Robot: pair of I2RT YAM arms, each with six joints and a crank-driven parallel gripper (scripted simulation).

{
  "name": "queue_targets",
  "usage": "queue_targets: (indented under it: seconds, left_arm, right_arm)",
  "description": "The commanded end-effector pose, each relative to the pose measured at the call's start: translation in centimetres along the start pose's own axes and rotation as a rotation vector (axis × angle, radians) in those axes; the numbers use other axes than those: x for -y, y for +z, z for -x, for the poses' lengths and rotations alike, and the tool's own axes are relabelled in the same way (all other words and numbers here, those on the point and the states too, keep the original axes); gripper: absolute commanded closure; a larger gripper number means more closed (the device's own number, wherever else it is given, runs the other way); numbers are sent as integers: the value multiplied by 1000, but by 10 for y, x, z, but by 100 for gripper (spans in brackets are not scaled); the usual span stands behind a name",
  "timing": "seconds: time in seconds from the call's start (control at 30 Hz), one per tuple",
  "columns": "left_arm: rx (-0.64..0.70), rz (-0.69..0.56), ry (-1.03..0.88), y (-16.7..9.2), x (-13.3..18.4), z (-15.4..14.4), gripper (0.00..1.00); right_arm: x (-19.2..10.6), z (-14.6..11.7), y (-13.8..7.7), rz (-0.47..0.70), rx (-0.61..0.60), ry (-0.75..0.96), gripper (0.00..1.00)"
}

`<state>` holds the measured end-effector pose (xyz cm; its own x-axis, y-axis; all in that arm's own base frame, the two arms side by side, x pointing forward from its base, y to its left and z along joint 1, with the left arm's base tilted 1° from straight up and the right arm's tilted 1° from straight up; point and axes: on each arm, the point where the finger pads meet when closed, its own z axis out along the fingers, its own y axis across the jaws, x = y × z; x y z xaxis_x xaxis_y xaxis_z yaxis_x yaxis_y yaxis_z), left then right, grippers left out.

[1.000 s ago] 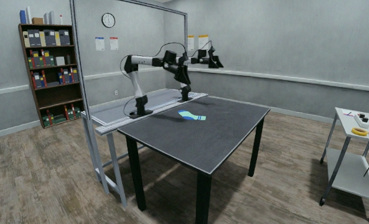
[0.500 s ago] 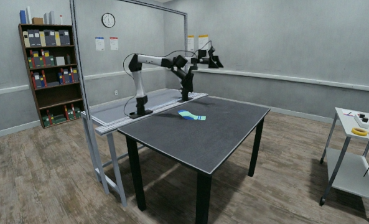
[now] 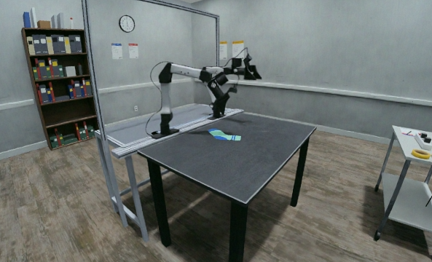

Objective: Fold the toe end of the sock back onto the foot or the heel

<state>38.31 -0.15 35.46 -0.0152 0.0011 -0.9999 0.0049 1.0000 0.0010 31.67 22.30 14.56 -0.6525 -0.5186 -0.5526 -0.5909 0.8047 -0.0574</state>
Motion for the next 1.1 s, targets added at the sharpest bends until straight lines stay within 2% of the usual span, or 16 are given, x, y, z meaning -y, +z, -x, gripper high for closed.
queue_targets:
  seconds: [0.0, 0.33, 0.4, 0.7, 0.8, 0.87, 0.97, 1.03, 1.07]
  left_arm:
    - [15, 5, -1, -1, -2, 6, 0]
    - [15, 5, -1, -1, -2, 6, 0]
    - [15, 5, -1, -1, -2, 6, 0]
    - [15, 5, -1, -1, -2, 6, 0]
    - [15, 5, -1, -1, -2, 6, 0]
    - [15, 5, -1, -1, -2, 6, 0]
    - [15, 5, -1, -1, -2, 6, 0]
    - [15, 5, -1, -1, -2, 6, 0]
    - [15, 5, -1, -1, -2, 6, 0]
  right_arm:
    - [-21, -11, 3, 30, -89, -65, 66]
    - [-76, -55, 12, 74, -334, -229, 66]
    - [-76, -55, 12, 74, -334, -229, 66]
    - [-119, -99, 7, 96, -558, -438, 66]
    - [-126, -102, 7, 91, -575, -450, 66]
    - [-125, -93, 6, 91, -536, -433, 66]
    - [-126, -94, 11, 95, -534, -430, 66]
    - [-132, -117, 14, 117, -601, -454, 66]
    - [-134, -115, 16, 121, -590, -459, 66]
